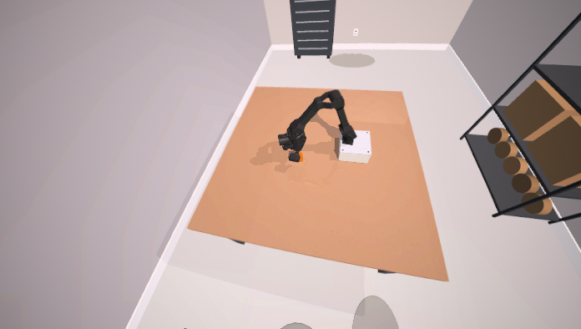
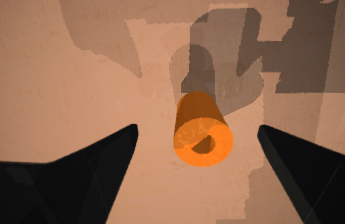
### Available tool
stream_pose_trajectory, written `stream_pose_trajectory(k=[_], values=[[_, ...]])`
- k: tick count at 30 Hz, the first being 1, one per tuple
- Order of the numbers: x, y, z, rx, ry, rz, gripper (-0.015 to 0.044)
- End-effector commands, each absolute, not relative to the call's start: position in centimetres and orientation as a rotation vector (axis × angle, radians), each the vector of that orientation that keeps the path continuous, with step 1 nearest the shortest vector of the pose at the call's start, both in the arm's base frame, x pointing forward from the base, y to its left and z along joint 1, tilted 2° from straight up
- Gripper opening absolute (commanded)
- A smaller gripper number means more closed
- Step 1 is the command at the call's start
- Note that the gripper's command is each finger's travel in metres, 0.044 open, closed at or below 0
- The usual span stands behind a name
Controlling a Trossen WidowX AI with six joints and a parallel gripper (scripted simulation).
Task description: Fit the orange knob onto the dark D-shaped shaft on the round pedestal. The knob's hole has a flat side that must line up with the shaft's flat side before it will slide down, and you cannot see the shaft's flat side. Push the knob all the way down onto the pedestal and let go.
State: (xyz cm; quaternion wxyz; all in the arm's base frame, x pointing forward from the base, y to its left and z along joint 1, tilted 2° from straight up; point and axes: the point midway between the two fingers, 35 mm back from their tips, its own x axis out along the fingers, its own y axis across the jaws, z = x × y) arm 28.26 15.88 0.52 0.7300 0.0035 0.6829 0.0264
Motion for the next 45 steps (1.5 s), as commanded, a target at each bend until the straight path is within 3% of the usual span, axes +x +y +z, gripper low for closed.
stream_pose_trajectory(k=[1,22,31,39,45], values=[[28.1,15.7,-0.4,-0.003,1.513,0.053,0.0440],[28.1,15.7,-3.5,-0.003,1.513,0.053,0.0440],[28.1,15.7,-3.5,-0.003,1.513,0.053,0.0204],[28.1,15.7,-3.5,-0.003,1.513,0.053,0.0150],[28.4,15.9,-0.8,-0.003,1.513,0.053,0.0000]])
